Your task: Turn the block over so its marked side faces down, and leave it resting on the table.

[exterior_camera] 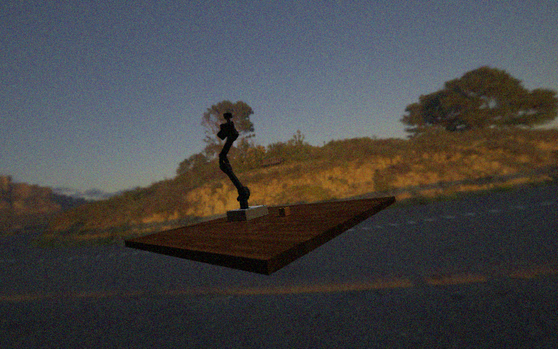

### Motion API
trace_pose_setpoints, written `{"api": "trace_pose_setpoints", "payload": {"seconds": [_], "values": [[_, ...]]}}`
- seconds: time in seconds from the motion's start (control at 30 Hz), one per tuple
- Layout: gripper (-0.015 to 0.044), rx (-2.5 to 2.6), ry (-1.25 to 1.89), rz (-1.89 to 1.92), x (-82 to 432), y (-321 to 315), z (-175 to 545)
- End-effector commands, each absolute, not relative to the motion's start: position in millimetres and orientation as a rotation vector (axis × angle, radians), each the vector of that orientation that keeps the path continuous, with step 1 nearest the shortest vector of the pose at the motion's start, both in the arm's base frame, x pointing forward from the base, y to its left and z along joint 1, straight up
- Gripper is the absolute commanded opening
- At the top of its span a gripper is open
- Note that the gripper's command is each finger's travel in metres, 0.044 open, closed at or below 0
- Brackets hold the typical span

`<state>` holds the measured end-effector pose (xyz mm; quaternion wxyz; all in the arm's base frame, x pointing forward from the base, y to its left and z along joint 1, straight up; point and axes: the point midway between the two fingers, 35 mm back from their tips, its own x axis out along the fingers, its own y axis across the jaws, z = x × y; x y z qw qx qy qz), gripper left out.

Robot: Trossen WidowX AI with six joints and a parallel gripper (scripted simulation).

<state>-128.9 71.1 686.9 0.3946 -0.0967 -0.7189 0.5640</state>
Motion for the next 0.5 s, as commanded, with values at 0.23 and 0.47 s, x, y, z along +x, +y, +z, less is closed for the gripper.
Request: {"api": "trace_pose_setpoints", "payload": {"seconds": [0.23,0.47], "values": [[0.044,-0.004,-1.499,1.463,-50.1,105.0,712.1],[0.044,0.166,-1.155,1.396,53.4,147.5,713.7]]}}
